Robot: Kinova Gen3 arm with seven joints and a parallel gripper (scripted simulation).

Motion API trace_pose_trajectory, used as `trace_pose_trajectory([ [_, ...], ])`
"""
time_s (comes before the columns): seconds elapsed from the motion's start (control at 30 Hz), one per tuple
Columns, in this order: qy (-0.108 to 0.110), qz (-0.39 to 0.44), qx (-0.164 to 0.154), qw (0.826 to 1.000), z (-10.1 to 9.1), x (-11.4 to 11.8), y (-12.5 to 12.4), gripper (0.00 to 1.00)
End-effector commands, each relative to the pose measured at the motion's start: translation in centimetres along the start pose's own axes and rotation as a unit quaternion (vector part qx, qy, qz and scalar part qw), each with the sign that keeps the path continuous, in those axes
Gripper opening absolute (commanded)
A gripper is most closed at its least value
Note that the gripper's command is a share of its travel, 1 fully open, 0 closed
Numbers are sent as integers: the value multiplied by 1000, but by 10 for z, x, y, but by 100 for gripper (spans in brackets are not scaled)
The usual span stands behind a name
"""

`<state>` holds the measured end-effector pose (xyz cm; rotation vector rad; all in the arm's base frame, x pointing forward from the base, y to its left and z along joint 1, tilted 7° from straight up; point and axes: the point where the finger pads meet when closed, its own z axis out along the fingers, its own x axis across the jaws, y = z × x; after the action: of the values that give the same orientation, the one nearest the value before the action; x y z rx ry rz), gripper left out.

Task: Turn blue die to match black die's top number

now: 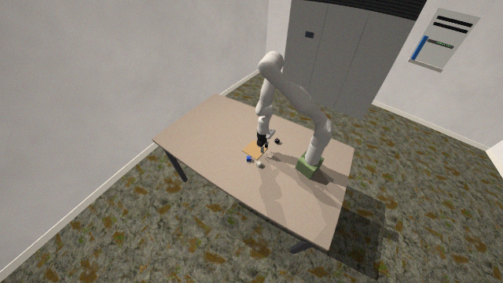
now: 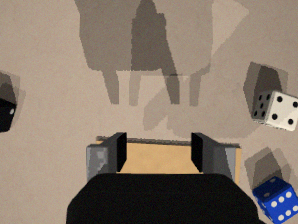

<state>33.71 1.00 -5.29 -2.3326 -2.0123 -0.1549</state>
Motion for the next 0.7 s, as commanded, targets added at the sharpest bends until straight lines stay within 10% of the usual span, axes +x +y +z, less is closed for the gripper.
trace_pose_trajectory([
  [0.0,1,-23,-1,1000,0,28,-1,100],
  [0.67,1,-23,-1,1000,0,100,-2,100],
])
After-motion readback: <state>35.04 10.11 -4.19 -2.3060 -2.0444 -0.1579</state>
